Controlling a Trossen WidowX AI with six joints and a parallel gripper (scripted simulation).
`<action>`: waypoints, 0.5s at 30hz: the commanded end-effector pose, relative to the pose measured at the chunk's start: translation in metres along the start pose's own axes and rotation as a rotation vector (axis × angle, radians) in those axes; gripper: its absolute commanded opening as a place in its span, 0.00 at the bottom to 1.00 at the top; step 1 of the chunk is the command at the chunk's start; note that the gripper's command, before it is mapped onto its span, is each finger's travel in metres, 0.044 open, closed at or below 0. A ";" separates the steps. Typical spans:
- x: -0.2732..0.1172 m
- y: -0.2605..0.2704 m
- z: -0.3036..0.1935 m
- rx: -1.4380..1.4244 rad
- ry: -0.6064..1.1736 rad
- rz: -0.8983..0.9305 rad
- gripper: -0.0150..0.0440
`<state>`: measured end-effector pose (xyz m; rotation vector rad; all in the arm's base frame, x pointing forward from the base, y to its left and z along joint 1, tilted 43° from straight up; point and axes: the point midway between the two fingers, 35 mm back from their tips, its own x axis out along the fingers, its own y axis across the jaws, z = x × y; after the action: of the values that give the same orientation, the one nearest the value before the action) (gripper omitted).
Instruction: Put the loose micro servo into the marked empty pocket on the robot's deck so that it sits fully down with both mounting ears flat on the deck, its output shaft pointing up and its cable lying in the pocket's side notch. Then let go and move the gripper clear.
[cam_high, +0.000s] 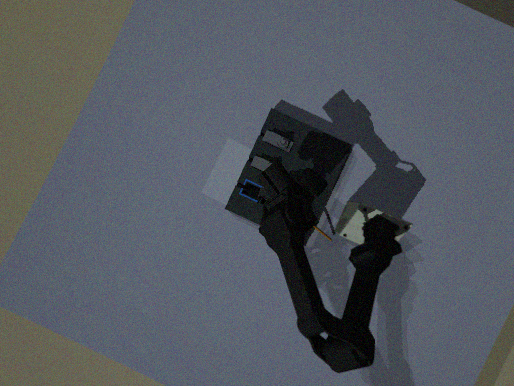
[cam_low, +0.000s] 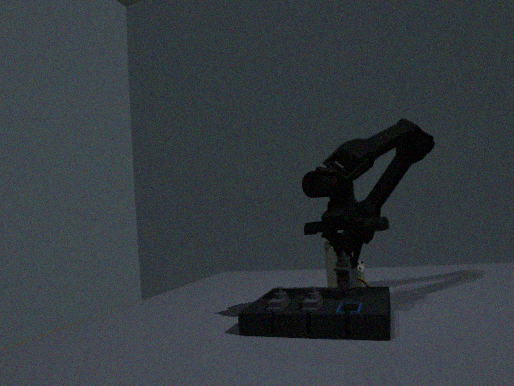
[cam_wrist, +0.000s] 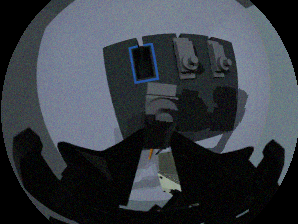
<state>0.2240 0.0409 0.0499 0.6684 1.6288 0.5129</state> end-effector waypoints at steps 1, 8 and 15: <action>-0.002 0.006 0.000 0.001 -0.012 0.001 0.25; -0.002 0.006 0.000 0.182 -0.012 0.002 0.25; -0.002 0.006 0.000 0.426 -0.012 0.003 0.25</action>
<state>0.2247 0.0430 0.0537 0.9307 1.7302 0.2191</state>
